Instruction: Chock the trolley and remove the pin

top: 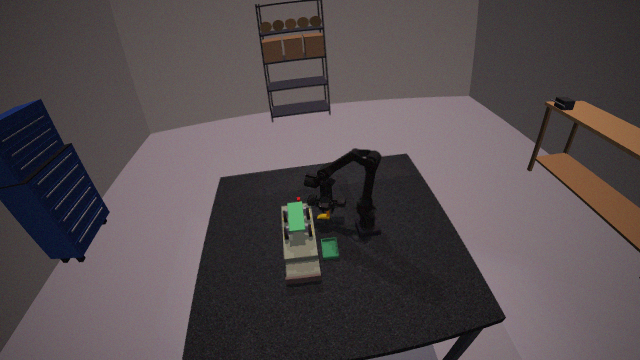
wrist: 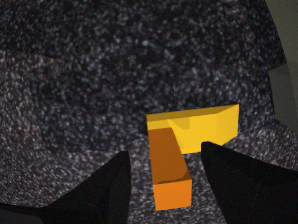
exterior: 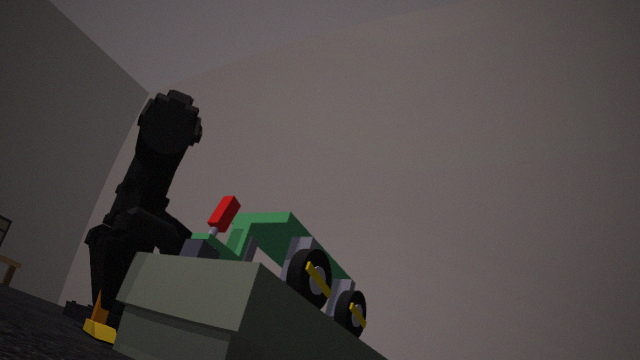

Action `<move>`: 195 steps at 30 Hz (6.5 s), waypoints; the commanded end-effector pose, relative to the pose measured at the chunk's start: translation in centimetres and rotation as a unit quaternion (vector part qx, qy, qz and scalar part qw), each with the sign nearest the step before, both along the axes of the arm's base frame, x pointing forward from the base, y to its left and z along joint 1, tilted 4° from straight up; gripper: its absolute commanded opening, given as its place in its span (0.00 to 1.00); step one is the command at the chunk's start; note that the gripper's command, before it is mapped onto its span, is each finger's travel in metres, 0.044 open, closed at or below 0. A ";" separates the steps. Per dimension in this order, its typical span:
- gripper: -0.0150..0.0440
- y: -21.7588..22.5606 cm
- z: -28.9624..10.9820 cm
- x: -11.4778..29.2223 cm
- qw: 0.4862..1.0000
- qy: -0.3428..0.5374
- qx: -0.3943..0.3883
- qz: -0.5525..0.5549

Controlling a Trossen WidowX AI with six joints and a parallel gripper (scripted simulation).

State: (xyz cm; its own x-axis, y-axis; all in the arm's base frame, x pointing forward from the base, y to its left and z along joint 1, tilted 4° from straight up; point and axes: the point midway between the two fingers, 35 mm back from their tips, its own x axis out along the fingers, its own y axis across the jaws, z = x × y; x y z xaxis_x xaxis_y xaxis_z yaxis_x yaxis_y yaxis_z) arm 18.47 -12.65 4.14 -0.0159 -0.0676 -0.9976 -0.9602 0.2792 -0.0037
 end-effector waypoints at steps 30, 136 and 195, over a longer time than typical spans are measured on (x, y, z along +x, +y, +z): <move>0.25 0.5 4.8 -0.4 1.000 0.001 0.003 0.002; 0.25 8.3 13.5 2.3 0.798 -0.035 -0.004 -0.601; 0.25 29.3 11.2 7.2 0.798 -0.034 0.000 -0.602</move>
State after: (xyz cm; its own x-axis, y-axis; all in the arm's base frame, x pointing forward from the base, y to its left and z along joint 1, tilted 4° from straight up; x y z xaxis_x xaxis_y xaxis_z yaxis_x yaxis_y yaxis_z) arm 25.50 15.97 15.19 -0.0170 -0.0371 -0.9992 0.0002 0.9993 -0.0372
